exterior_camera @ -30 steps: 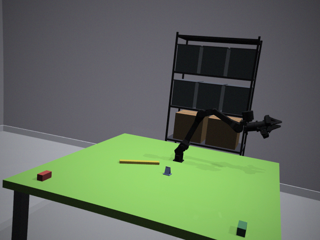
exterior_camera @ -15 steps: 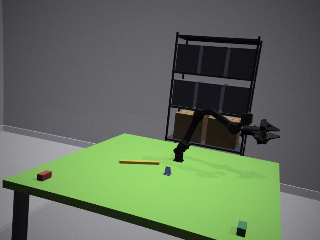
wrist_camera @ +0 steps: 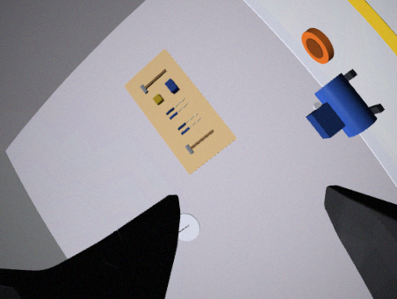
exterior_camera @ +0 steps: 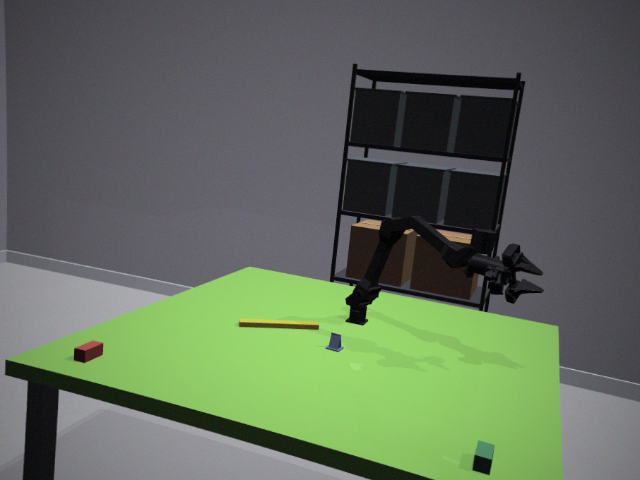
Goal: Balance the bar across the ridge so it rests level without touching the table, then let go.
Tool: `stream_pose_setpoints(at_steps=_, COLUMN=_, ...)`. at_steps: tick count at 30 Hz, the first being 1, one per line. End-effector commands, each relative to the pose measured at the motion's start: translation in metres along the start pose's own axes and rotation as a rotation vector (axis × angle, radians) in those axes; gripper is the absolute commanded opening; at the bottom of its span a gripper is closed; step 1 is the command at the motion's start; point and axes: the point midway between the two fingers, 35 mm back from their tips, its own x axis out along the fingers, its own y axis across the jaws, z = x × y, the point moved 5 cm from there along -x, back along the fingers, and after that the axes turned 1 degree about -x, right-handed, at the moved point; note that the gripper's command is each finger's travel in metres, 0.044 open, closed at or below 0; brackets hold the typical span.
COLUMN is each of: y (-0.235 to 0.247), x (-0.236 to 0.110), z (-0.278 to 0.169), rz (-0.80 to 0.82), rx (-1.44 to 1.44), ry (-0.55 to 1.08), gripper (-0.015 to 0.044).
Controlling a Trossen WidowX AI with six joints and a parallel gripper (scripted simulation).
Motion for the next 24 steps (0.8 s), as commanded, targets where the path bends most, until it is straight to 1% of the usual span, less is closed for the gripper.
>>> stream_pose_setpoints(at_steps=1, y=0.007, x=-0.007, z=0.019, rz=-0.006, rx=-0.050, ry=-0.061, gripper=0.0315)
stream_pose_setpoints(at_steps=14, y=0.036, x=-0.031, z=0.100, rz=-0.056, rx=-0.225, ry=-0.276, gripper=0.0315)
stream_pose_setpoints(at_steps=20, y=0.045, x=-0.041, z=0.123, rz=-0.076, rx=-0.279, ry=-0.333, gripper=0.0315)
stream_pose_setpoints(at_steps=24, y=0.054, x=-0.052, z=0.148, rz=-0.101, rx=-0.316, ry=-0.402, gripper=0.0315)
